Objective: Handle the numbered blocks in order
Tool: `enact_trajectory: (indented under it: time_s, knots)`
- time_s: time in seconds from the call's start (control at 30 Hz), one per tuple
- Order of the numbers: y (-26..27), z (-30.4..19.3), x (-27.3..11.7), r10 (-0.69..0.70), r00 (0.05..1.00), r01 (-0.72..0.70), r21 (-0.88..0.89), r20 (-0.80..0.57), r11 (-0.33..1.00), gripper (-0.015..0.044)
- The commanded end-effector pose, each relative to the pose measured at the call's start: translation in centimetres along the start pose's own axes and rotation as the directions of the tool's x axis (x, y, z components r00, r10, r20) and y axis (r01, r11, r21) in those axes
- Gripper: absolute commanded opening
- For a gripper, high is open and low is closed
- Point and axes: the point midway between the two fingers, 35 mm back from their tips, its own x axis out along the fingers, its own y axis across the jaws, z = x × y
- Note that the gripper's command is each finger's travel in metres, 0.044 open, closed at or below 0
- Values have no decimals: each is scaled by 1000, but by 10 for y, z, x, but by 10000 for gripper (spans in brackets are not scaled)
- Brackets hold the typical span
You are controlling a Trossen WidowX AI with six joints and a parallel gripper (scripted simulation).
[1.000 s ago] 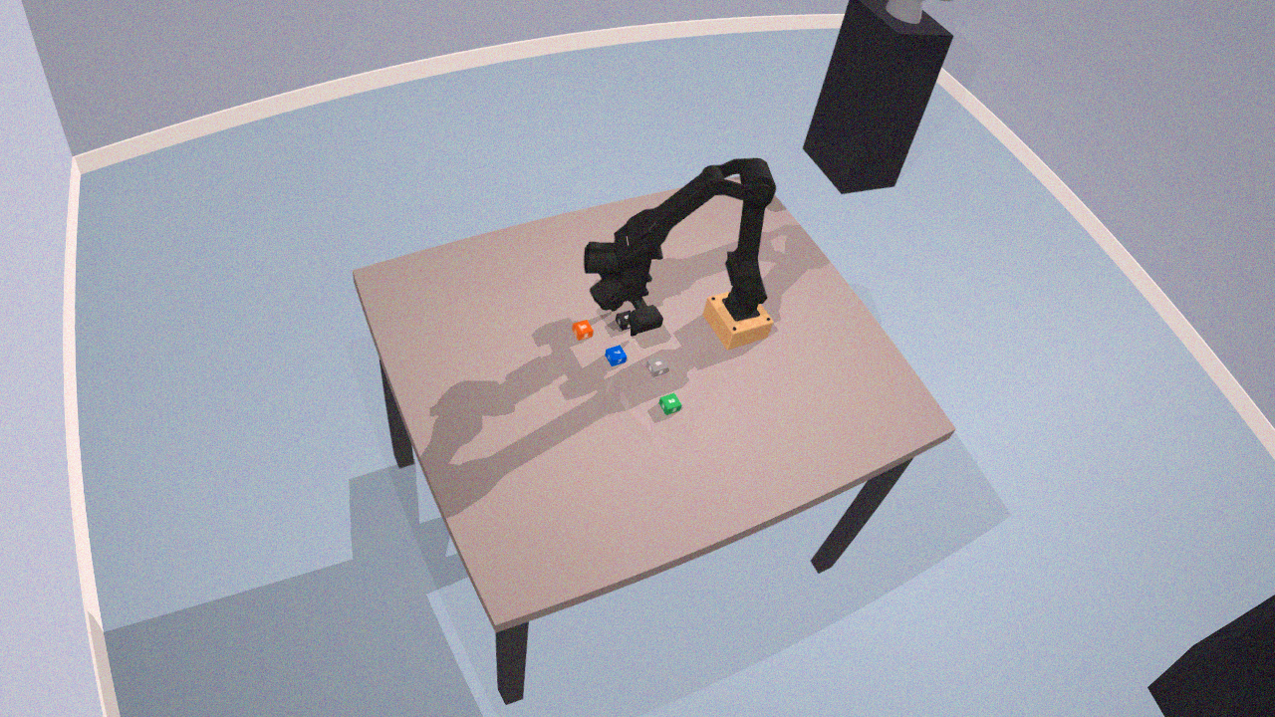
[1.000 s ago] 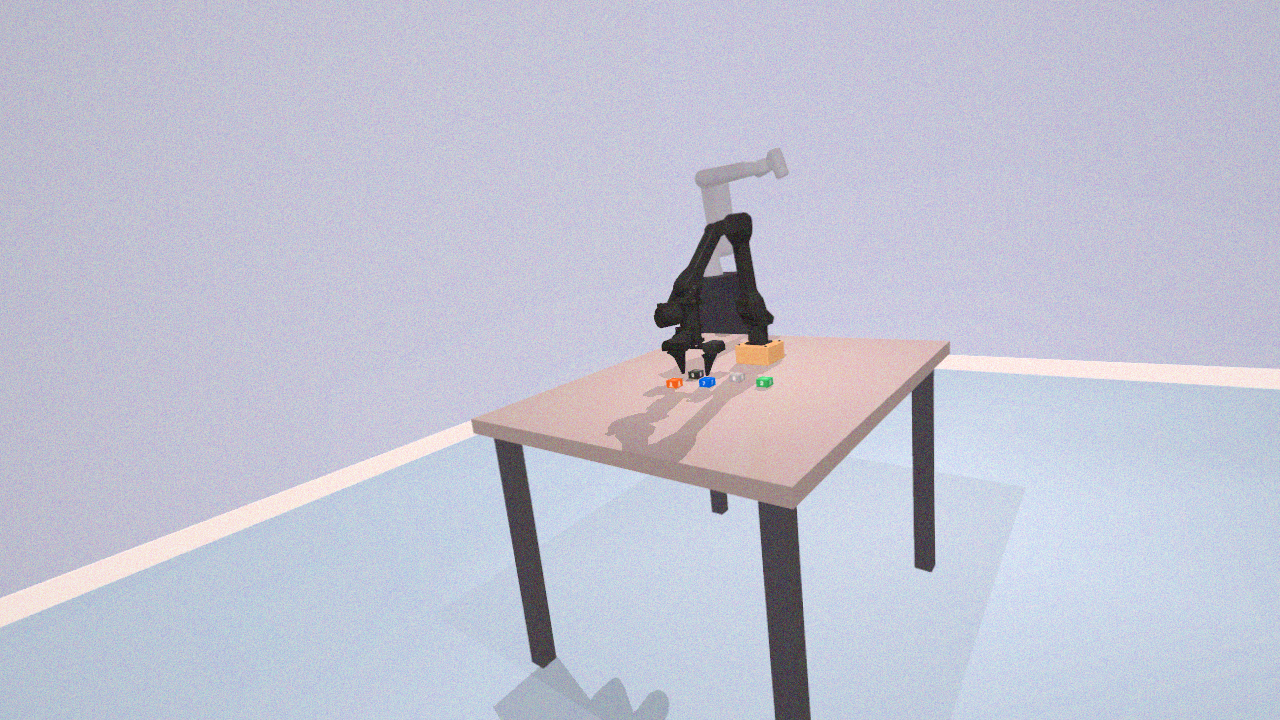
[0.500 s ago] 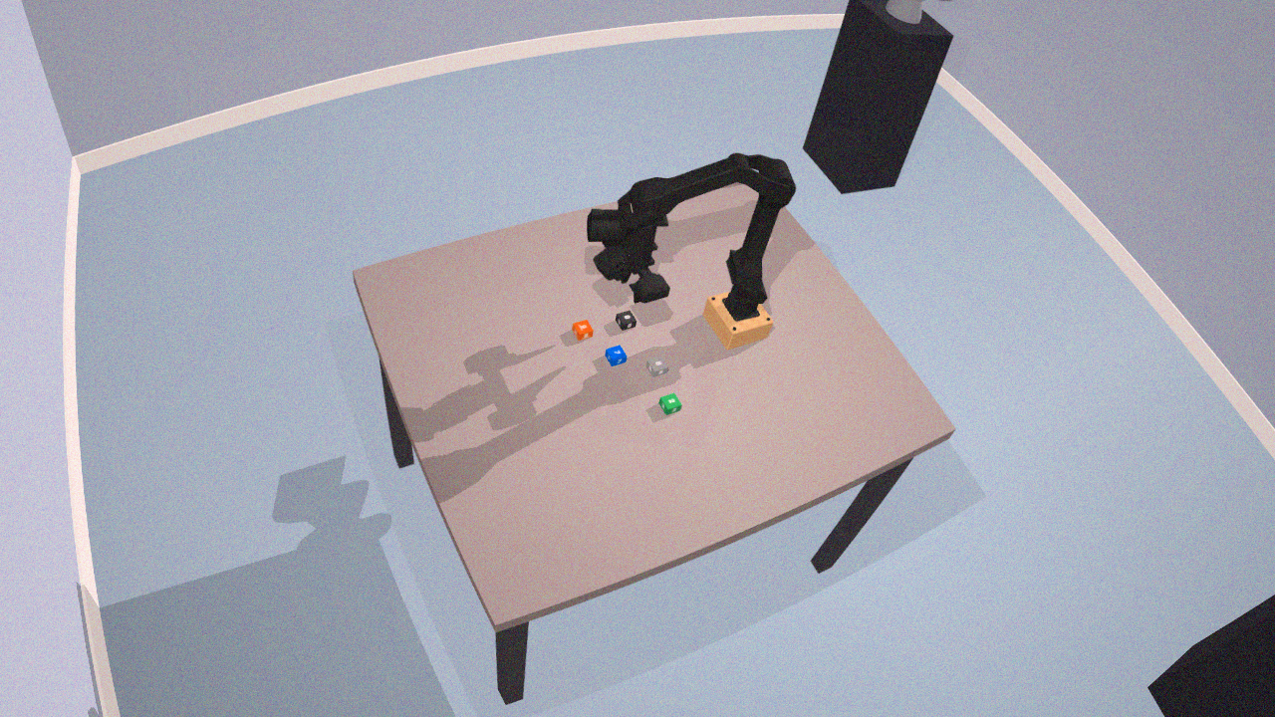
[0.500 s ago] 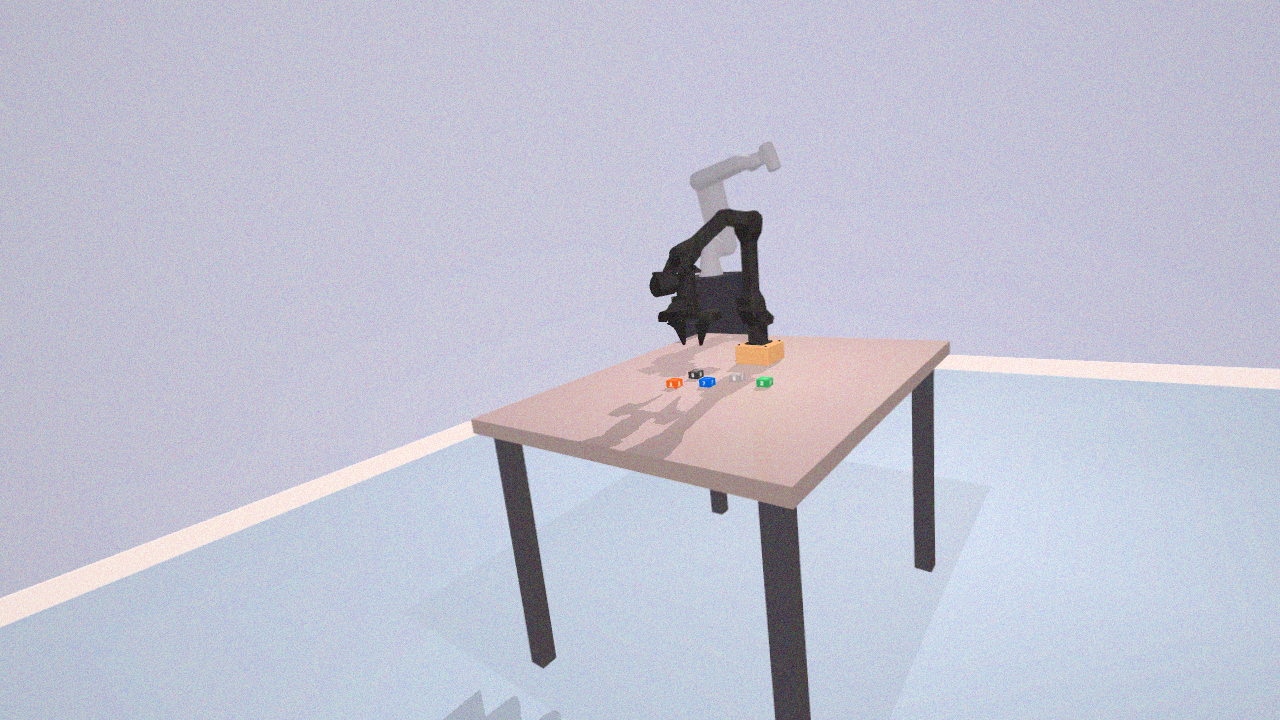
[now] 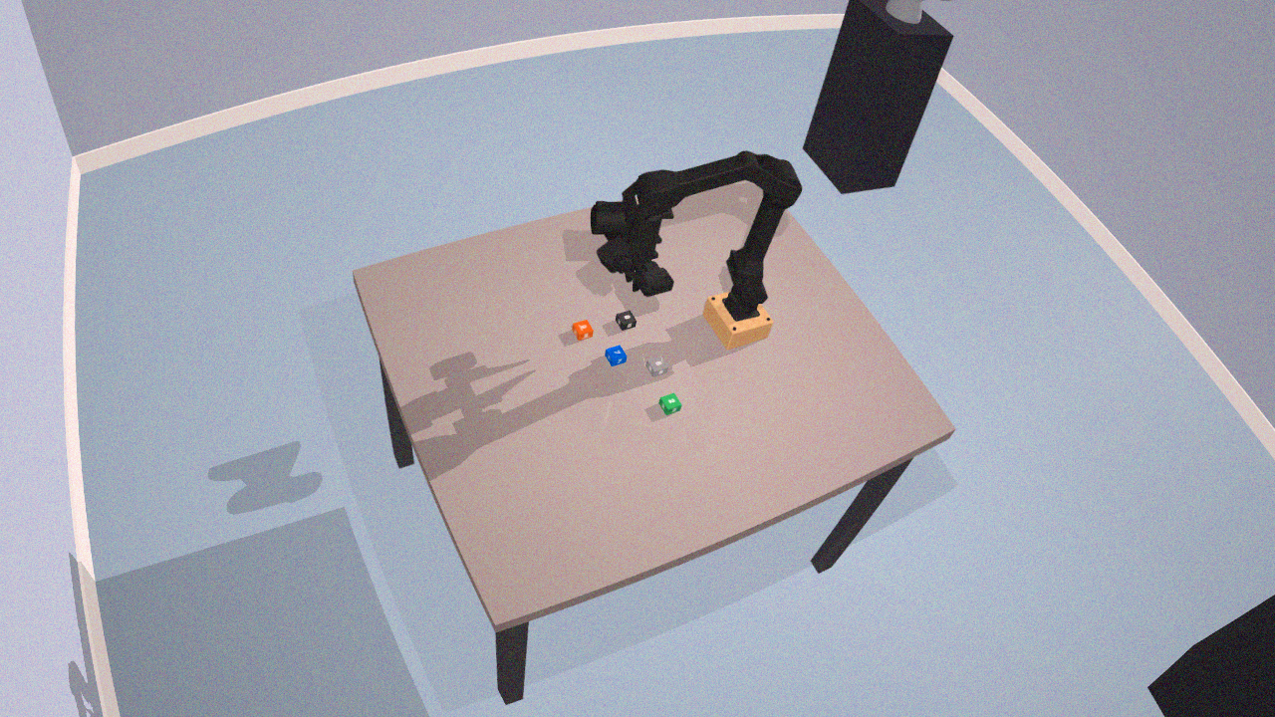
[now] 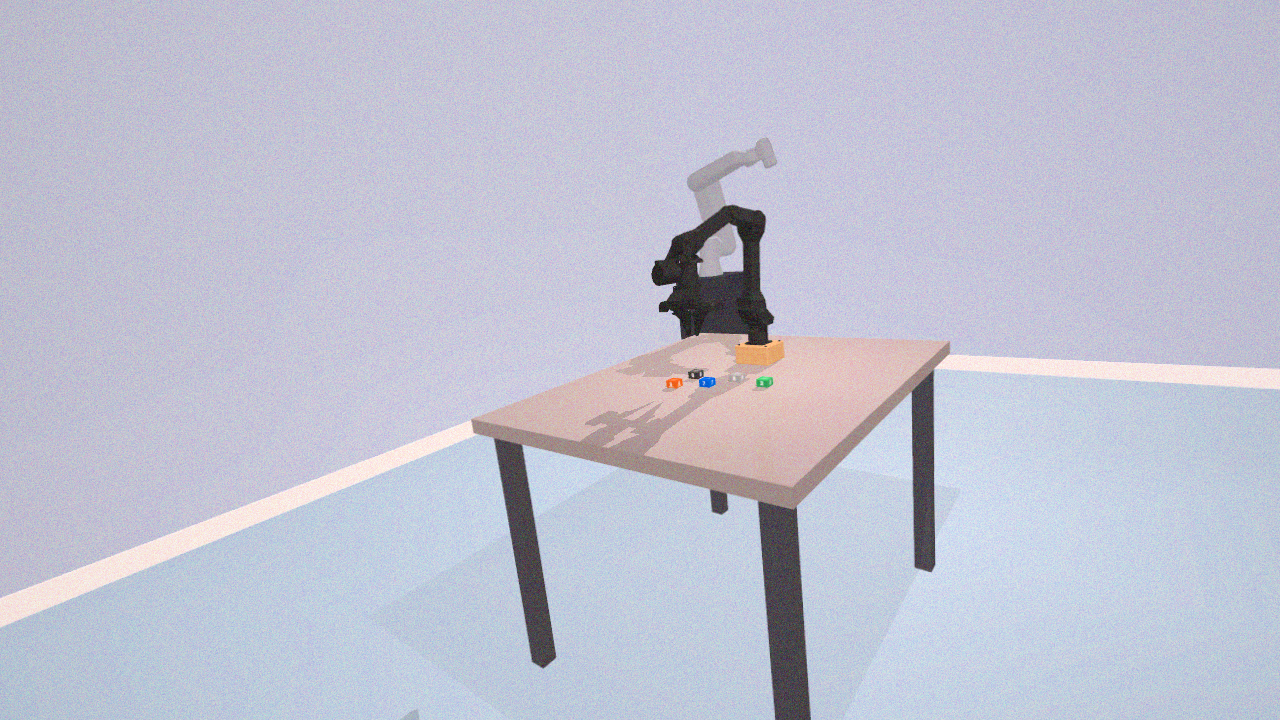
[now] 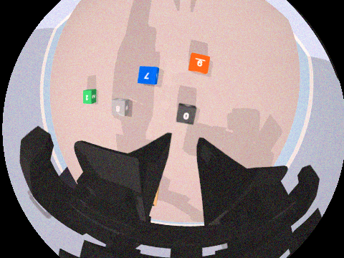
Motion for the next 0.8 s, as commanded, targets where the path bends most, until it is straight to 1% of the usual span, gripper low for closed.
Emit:
enact_trajectory:
  time_s: [0.0,0.17,0.47,0.57,0.67,0.7,0.77]
  knots:
    - [29,11,-1,9,1000,-8,-26,5,1000,120]
    - [93,23,-3,27,1000,-26,-69,13,997,120]
    - [189,14,-3,25,1000,-25,-13,0,1000,120]
    - [208,8,-3,24,1000,-24,-1,-3,1000,120]
    - [212,7,-3,23,1000,-23,2,-3,1000,120]
    - [212,7,0,23,1000,-23,2,-3,1000,146]
    - [213,9,21,24,1000,-24,2,-3,1000,199]
